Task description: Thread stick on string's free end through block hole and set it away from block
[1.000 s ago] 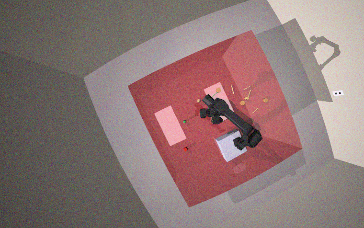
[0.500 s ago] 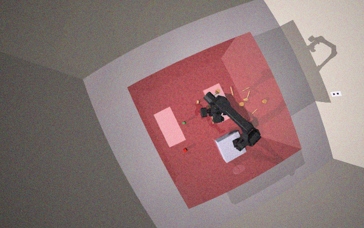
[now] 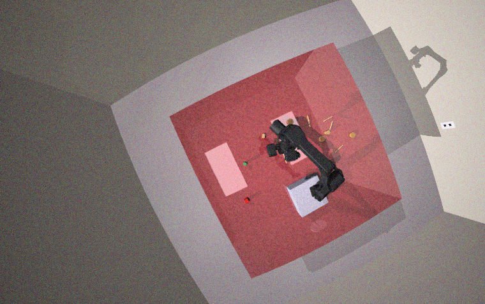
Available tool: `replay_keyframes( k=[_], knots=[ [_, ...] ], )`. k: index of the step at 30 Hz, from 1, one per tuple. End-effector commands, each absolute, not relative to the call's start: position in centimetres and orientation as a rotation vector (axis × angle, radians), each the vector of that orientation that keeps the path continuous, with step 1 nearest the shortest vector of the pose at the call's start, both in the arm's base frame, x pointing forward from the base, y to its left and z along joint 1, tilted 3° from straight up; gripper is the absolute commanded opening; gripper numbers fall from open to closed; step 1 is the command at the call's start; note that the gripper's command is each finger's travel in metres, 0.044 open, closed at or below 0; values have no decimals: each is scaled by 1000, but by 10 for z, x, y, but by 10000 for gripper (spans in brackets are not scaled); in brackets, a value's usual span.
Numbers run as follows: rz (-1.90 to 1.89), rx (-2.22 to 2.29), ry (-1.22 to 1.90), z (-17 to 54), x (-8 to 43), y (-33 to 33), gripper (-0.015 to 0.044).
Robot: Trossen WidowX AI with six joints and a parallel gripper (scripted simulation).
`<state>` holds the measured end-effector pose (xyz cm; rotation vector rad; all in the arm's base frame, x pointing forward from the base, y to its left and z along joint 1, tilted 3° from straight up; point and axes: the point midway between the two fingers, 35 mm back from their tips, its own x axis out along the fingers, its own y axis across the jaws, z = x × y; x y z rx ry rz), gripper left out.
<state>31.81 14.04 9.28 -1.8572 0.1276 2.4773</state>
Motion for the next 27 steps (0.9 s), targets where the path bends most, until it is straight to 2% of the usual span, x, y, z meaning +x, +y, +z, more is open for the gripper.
replay_keyframes(
  k=[1,4,10,27],
  knots=[
    [2586,-1913,6,89,322,146,0],
    [2651,-1951,-84,89,325,150,0],
    [2644,-1948,-59,89,325,150,0],
    [2285,-1748,637,89,326,151,0]
  ],
)
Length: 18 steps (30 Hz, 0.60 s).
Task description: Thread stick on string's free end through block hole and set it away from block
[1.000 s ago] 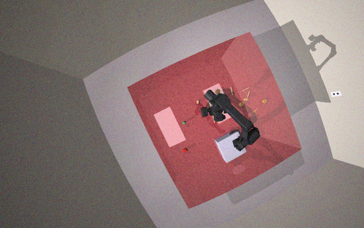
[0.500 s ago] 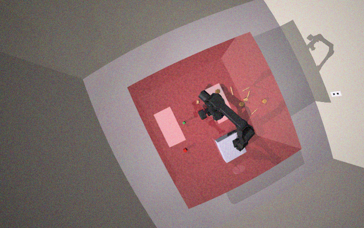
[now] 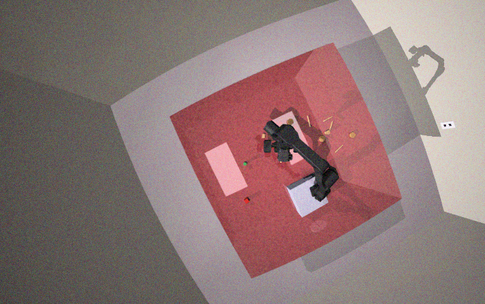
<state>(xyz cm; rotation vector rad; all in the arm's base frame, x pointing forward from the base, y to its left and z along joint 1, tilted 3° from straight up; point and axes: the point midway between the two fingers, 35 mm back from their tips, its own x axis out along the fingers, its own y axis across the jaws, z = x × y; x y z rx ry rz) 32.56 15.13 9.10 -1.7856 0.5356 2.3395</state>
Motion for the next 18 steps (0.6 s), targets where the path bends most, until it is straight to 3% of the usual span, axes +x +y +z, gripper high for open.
replay_keyframes(
  k=[1,18],
  knots=[
    [2260,-1733,673,89,326,151,0],
    [1794,-1446,1191,89,327,152,0]
  ],
)
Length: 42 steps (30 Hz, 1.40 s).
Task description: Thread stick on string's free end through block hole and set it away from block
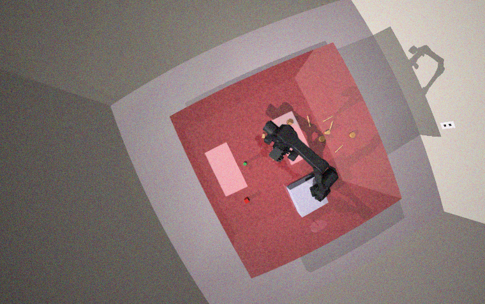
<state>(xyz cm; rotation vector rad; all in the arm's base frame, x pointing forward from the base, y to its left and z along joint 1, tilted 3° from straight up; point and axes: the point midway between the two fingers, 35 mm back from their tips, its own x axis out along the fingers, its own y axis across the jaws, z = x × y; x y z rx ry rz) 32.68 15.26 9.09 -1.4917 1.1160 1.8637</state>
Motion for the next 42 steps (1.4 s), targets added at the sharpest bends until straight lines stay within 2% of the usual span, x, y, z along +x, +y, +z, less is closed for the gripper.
replay_keyframes(
  k=[1,21,42],
  knots=[
    [1764,-1427,1217,89,327,152,0],
    [1144,-1022,1611,89,328,154,0],
    [464,-552,1813,89,330,155,0]
  ],
)
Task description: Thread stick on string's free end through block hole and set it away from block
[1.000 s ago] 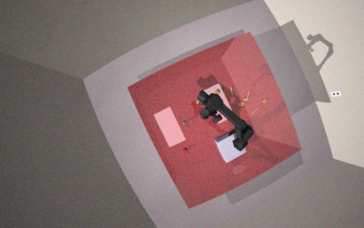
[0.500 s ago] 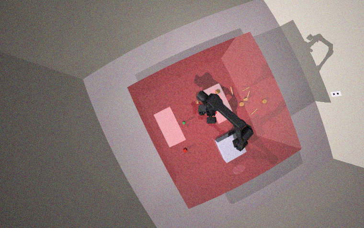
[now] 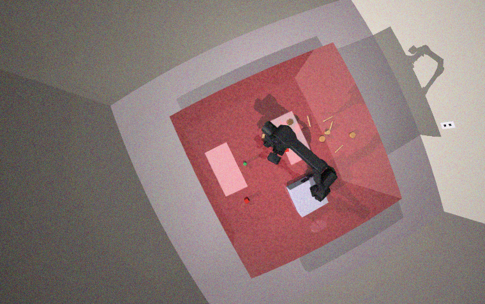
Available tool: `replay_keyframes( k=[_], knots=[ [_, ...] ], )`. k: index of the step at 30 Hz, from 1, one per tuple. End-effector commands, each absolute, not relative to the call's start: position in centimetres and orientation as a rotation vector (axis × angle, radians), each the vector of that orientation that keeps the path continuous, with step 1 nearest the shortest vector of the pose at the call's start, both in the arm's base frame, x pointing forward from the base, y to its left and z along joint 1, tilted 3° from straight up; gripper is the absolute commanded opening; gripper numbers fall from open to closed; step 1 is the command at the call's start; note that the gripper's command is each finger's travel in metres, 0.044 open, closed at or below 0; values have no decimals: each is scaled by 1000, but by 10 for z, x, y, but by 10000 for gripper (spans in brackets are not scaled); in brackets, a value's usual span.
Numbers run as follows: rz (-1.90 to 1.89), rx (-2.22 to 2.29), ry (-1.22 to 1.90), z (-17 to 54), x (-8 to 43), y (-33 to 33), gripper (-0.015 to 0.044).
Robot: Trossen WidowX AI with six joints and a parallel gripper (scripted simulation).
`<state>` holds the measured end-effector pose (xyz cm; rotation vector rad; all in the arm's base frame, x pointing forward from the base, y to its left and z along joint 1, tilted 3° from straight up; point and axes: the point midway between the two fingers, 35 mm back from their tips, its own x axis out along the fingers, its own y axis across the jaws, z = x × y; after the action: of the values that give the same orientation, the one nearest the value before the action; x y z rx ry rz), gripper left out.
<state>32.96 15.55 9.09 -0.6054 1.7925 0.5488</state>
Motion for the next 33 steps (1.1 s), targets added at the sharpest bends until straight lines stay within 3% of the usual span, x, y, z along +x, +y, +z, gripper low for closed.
replay_keyframes(
  k=[1,33],
  knots=[
    [431,-528,1817,89,330,155,0],
    [-586,228,1731,89,332,158,0]
  ],
)
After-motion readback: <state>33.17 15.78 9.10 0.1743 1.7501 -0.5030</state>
